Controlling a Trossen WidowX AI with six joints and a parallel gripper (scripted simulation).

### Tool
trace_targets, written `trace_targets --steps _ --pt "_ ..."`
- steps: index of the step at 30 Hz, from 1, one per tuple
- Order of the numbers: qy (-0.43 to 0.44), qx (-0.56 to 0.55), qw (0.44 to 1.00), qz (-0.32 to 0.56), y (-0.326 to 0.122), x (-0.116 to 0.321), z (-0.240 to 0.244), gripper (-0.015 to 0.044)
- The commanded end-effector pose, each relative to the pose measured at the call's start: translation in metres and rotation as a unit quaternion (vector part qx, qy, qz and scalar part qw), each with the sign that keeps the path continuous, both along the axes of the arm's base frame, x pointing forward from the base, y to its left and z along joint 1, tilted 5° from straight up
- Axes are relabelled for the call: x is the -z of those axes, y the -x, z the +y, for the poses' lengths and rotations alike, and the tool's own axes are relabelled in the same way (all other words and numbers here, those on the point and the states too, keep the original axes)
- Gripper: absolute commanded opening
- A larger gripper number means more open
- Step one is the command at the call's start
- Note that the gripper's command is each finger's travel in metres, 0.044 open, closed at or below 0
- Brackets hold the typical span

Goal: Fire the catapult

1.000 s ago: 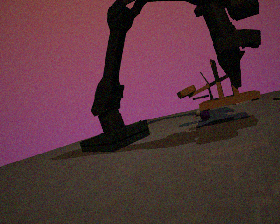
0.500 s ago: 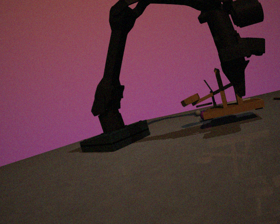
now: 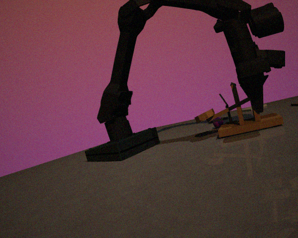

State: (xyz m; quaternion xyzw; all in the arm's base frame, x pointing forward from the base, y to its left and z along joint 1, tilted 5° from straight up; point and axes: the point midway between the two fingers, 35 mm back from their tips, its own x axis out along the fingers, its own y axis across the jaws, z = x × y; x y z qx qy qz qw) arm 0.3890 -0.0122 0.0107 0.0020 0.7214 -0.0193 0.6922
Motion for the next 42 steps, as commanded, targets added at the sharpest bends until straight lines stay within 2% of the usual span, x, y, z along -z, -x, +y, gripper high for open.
trace_targets --steps 1,4,17,21,25,27,29,36,42 --pt "0.0 0.0 1.0 0.0 0.0 -0.001 0.0 0.0" --pt "0.0 0.0 1.0 0.0 0.0 -0.001 0.0 0.0" --pt "0.0 0.0 1.0 0.0 0.0 -0.001 0.0 0.0341" --pt "0.0 0.0 1.0 -0.001 -0.006 -0.035 0.001 0.044" --pt "0.0 0.0 1.0 -0.001 -0.006 -0.091 0.002 0.044" --pt "0.0 0.0 1.0 -0.001 -0.005 -0.101 0.002 0.044" --pt "0.0 -0.002 1.0 -0.003 -0.009 -0.085 0.001 0.044" --pt "-0.002 -0.002 1.0 0.001 -0.003 -0.093 0.002 0.044" --pt "-0.002 -0.002 1.0 0.001 -0.001 -0.048 0.001 0.044"
